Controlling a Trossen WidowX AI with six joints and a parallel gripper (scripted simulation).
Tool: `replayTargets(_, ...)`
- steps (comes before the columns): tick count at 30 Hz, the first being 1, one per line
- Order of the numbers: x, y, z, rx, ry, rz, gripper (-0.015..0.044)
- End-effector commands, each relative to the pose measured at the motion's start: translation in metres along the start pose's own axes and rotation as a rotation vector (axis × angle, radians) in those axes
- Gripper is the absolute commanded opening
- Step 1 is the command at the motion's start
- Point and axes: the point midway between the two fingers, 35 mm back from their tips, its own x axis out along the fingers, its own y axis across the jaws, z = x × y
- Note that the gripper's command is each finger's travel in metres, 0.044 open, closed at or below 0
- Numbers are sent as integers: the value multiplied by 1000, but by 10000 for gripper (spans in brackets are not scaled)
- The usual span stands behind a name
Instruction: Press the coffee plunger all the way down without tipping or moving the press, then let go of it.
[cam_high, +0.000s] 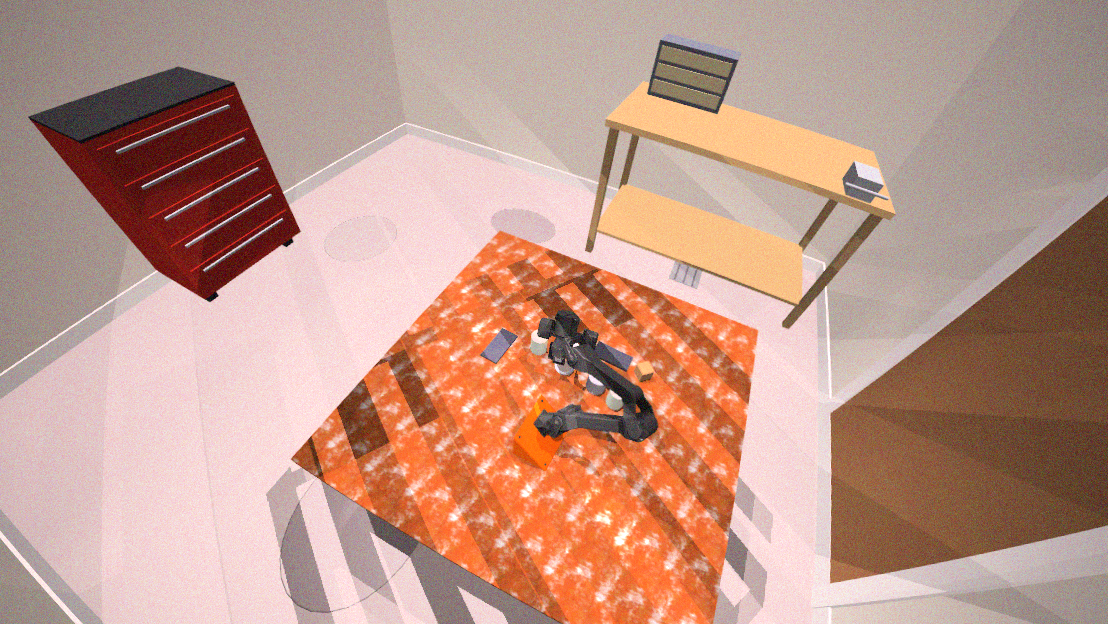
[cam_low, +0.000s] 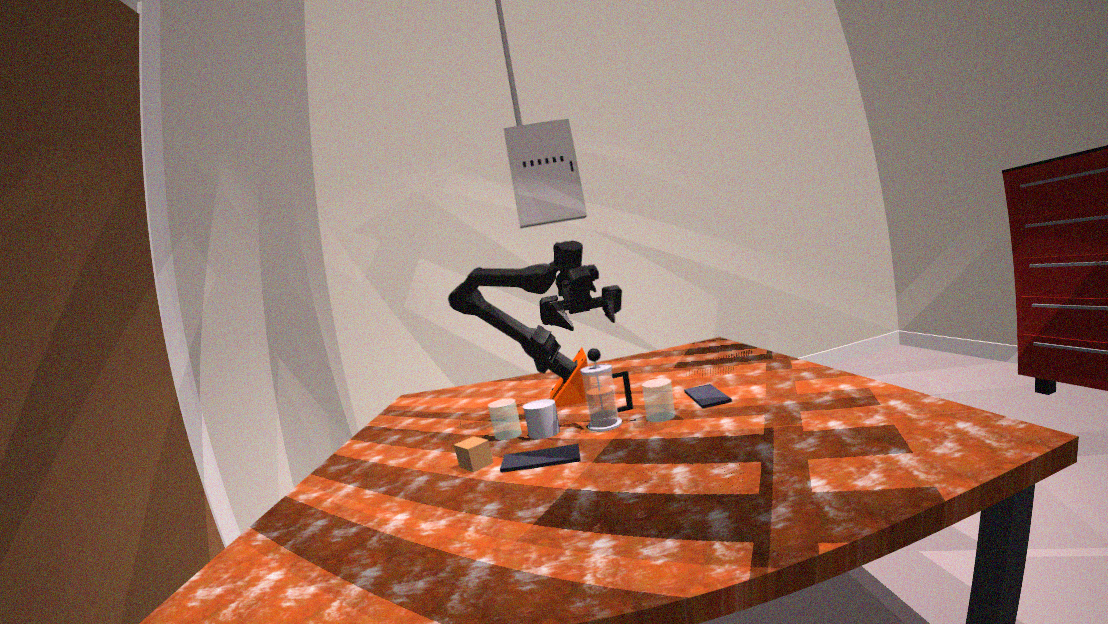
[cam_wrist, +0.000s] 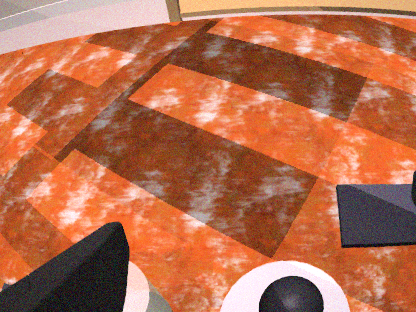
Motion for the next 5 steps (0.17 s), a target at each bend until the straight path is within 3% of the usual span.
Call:
replayTargets(1,-14,-7,11,12,-7,-8,440)
replayTargets(5,-14,-6,11,12,-7,-8,440)
